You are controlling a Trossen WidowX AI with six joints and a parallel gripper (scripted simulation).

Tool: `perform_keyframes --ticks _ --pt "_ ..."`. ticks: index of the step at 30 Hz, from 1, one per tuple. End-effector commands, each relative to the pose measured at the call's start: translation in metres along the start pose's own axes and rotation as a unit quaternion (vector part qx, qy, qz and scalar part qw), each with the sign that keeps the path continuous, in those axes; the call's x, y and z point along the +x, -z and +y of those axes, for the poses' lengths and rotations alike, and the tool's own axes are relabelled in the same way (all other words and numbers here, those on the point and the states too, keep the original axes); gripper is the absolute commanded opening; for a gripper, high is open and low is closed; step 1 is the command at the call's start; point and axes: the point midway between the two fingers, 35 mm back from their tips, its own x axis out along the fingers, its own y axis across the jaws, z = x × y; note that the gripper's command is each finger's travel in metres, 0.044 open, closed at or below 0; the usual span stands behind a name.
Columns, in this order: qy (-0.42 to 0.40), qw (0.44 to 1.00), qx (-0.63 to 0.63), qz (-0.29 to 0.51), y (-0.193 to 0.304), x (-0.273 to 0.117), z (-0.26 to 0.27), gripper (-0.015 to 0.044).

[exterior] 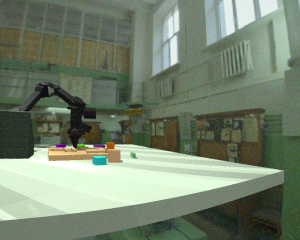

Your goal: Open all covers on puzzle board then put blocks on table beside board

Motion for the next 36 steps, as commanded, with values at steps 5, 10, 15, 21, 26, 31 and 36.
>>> perform_keyframes --ticks 5,10,15,21,26,31,36 --pt "-0.003 1.0 0.004 0.001 -0.008 0.001 0.0 0.0" --pt "-0.003 1.0 0.004 0.001 -0.013 0.001 0.0 0.0" --pt "-0.003 1.0 0.004 0.001 -0.018 0.0 0.0 0.0" --pt "-0.003 1.0 0.004 0.001 -0.024 0.0 0.0 0.0" --pt "-0.003 1.0 0.004 0.001 -0.029 0.0 0.0 0.0" --pt "-0.003 1.0 0.003 0.001 -0.034 0.0 0.0 0.0" --pt "-0.003 1.0 0.003 0.001 -0.04 0.0 0.0 0.0"
